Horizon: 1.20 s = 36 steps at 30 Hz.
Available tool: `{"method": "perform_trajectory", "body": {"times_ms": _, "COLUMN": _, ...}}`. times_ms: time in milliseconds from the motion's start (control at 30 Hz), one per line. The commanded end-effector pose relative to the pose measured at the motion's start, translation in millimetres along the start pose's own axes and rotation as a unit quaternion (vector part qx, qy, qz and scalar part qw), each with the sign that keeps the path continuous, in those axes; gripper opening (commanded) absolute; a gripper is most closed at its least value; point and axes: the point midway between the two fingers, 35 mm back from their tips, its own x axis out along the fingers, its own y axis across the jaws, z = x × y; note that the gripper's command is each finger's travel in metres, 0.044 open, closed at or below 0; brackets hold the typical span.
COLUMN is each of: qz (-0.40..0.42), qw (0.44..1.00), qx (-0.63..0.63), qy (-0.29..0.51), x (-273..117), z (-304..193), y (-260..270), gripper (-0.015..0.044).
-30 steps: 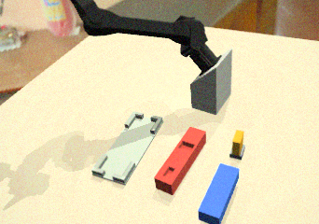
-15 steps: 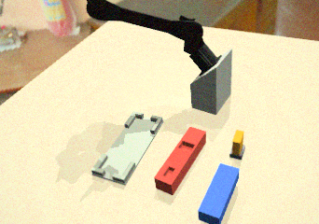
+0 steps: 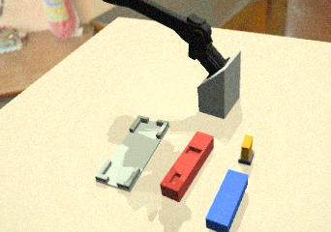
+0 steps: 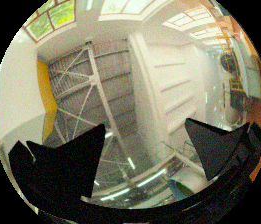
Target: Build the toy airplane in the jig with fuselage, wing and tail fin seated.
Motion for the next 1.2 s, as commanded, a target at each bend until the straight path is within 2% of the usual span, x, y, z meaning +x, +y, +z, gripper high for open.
{"method": "perform_trajectory", "body": {"times_ms": 0, "qz": -0.041, "qw": 0.996, "qx": -0.073, "qy": 0.007, "x": 16, "z": -10, "y": -40, "gripper": 0.044}}
{"method": "perform_trajectory", "body": {"times_ms": 367, "qz": -0.204, "qw": 0.946, "qx": -0.247, "qy": 0.041, "x": 43, "z": -18, "y": -180, "gripper": 0.044}}
{"method": "perform_trajectory", "body": {"times_ms": 633, "qz": -0.344, "qw": 0.874, "qx": -0.334, "qy": 0.076, "x": 34, "z": 1, "y": -292, "gripper": 0.044}}
{"method": "perform_trajectory", "body": {"times_ms": 900, "qz": -0.51, "qw": 0.762, "qx": -0.38, "qy": 0.123, "x": -11, "z": 42, "y": -406, "gripper": 0.044}}
{"method": "perform_trajectory", "body": {"times_ms": 1167, "qz": -0.665, "qw": 0.621, "qx": -0.378, "qy": 0.172, "x": -92, "z": 93, "y": -494, "gripper": 0.044}}
